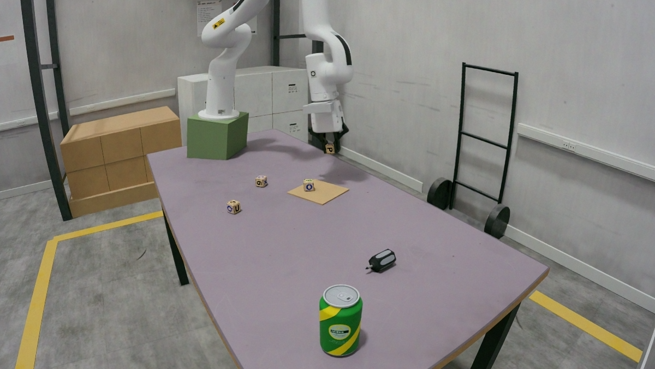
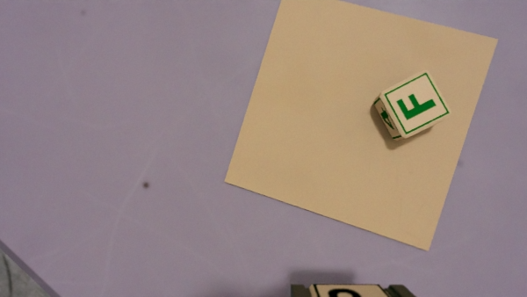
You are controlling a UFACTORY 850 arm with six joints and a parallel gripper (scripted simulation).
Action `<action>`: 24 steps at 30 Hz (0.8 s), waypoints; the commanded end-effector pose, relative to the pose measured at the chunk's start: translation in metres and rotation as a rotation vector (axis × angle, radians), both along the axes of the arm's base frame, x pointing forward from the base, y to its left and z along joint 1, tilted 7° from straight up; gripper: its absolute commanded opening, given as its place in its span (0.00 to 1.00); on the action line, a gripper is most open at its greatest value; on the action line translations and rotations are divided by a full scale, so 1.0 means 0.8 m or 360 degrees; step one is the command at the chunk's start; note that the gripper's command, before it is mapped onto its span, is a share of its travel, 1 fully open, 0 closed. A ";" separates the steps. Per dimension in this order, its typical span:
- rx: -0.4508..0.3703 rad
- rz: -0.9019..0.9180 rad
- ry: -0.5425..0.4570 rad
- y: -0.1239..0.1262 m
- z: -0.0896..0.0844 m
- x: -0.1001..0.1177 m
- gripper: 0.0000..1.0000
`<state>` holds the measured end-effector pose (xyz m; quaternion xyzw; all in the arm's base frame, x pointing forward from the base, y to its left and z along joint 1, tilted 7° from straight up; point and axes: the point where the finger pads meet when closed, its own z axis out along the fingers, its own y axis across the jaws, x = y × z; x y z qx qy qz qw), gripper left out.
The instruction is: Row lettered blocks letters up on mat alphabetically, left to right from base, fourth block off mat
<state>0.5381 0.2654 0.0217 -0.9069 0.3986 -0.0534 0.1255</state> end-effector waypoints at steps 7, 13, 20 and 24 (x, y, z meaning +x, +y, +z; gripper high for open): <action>-0.0066 -0.0116 0.0217 -0.006 0.003 0.012 0.28; -0.0063 -0.0191 0.0228 -0.010 0.003 0.017 0.28; -0.0058 -0.0309 0.0243 -0.016 0.004 0.026 0.28; -0.0056 -0.0383 0.0252 -0.021 0.004 0.031 0.28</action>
